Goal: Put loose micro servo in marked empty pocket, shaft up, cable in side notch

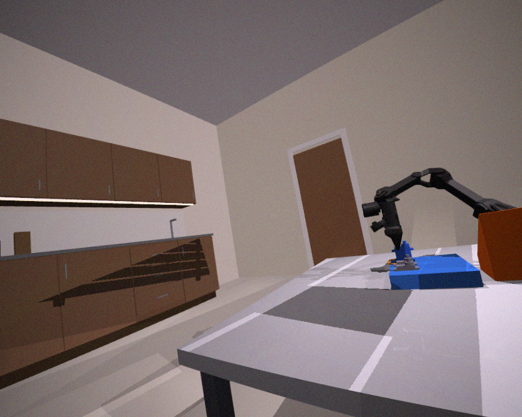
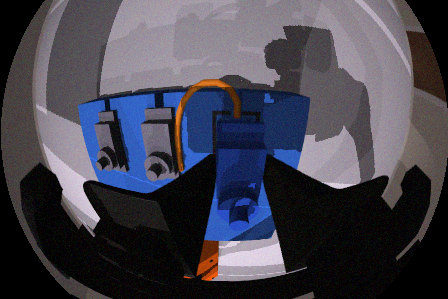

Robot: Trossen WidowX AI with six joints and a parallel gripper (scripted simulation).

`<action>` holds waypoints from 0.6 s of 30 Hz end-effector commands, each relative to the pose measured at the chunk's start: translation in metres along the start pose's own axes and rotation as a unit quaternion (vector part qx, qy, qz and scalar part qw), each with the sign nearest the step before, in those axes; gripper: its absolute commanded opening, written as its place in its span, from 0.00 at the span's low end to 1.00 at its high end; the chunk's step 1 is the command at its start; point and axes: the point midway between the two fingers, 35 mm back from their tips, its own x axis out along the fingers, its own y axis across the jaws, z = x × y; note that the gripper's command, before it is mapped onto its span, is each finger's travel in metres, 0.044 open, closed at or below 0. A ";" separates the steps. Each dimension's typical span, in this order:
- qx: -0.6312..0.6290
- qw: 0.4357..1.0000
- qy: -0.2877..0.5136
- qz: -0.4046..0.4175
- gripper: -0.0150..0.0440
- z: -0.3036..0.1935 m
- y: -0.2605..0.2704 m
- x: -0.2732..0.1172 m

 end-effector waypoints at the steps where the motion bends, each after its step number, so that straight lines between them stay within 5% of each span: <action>1: -0.003 1.000 -0.002 -0.003 0.25 0.000 0.000 0.003; 18: -0.003 1.000 -0.002 -0.003 0.25 0.000 0.000 0.019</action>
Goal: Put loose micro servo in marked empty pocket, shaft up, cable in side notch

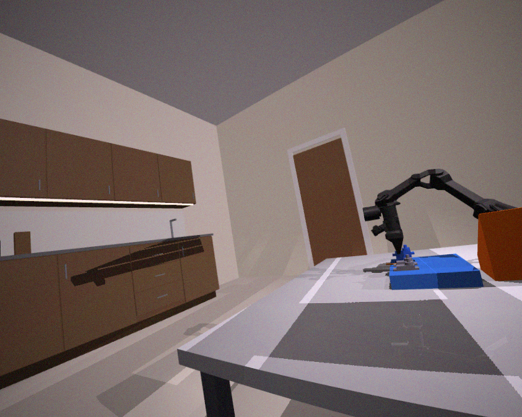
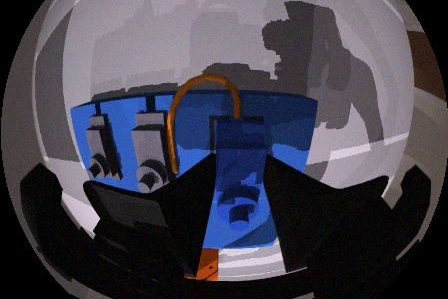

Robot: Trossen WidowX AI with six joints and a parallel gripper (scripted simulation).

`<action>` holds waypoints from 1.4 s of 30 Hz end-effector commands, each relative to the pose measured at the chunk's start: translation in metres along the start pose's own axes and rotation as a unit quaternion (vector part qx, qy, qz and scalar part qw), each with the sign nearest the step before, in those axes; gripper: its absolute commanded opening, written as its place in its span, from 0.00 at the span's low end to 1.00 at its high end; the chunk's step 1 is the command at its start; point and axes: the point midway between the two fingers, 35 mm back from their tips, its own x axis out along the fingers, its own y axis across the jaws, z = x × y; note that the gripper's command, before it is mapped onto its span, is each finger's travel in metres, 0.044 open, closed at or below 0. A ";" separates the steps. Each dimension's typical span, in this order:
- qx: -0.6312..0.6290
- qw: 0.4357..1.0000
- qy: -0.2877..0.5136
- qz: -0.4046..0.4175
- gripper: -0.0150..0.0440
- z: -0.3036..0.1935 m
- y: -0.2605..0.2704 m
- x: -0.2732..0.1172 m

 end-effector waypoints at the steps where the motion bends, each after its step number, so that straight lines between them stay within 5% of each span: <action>1: -0.005 1.000 -0.001 -0.002 0.25 0.000 0.001 0.003; 28: -0.004 1.000 -0.001 -0.003 0.25 0.000 0.000 0.030; 35: -0.004 1.000 -0.001 -0.003 0.57 0.000 0.000 0.028; 42: -0.005 1.000 -0.001 -0.002 0.57 -0.003 0.001 -0.006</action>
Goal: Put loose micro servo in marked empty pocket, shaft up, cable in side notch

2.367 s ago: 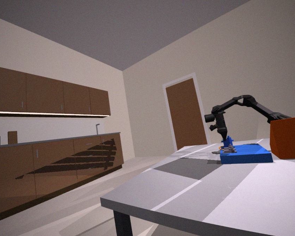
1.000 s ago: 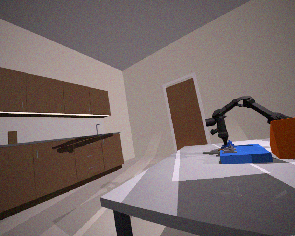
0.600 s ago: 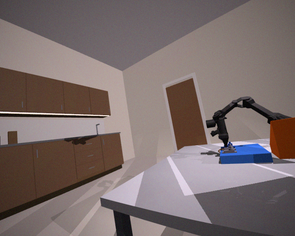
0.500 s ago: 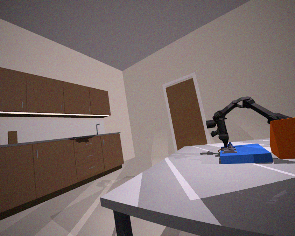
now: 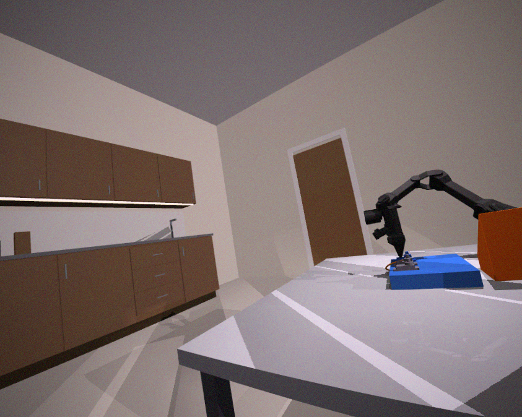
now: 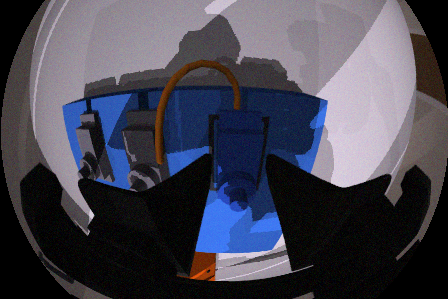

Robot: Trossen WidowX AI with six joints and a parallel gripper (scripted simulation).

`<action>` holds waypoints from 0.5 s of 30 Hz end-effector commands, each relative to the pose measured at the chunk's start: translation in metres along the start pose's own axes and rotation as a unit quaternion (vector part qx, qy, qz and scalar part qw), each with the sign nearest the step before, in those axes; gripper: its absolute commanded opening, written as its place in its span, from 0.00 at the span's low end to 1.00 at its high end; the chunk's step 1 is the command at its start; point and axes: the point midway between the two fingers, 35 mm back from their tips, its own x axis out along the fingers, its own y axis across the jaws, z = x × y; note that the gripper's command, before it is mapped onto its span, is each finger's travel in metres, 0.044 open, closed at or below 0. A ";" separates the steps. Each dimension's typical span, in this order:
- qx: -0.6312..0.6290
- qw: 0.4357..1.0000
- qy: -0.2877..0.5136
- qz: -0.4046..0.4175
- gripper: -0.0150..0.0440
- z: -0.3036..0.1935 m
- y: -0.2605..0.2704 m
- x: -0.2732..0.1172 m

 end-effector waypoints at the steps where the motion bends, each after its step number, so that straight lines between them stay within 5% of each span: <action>1: 0.004 1.000 -0.007 0.002 0.57 -0.001 0.000 -0.021; 5: 0.004 1.000 -0.007 0.002 0.57 0.001 0.001 -0.021; 15: 0.001 1.000 -0.005 0.004 1.00 -0.097 0.003 -0.079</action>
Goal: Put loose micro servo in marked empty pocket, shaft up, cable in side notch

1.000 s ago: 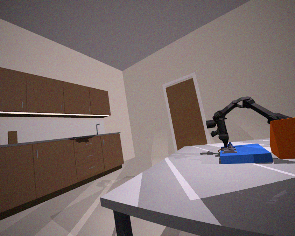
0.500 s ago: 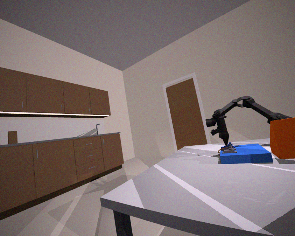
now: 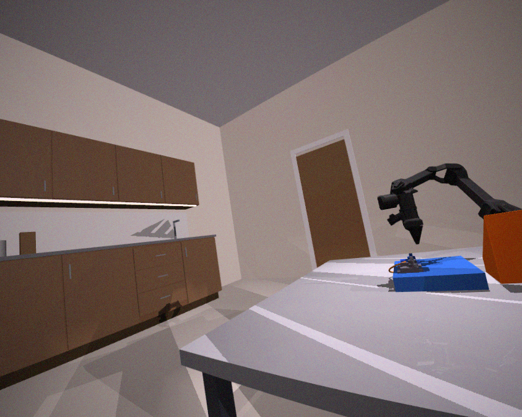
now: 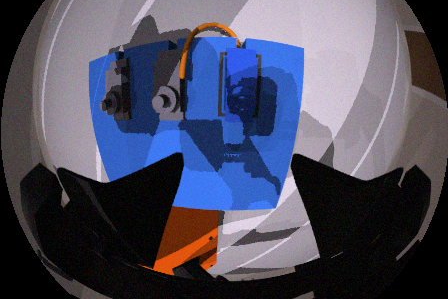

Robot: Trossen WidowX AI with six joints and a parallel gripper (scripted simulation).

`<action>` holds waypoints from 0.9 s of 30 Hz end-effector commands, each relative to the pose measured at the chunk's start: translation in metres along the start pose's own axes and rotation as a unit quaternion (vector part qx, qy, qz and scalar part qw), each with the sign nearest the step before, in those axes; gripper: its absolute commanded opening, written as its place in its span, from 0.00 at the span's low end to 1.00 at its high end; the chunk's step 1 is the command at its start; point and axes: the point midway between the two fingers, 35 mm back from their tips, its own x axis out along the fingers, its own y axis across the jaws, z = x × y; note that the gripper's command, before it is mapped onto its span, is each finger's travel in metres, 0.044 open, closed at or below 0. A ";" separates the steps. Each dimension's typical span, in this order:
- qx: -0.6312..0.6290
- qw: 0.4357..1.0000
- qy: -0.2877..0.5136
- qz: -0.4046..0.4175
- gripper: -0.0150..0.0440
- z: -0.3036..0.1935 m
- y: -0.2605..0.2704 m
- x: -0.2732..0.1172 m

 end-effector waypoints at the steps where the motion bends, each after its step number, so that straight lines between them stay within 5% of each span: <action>1: 0.004 1.000 -0.001 0.002 1.00 -0.048 -0.003 -0.025; 27: 0.001 1.000 -0.004 -0.001 1.00 -0.049 -0.003 -0.069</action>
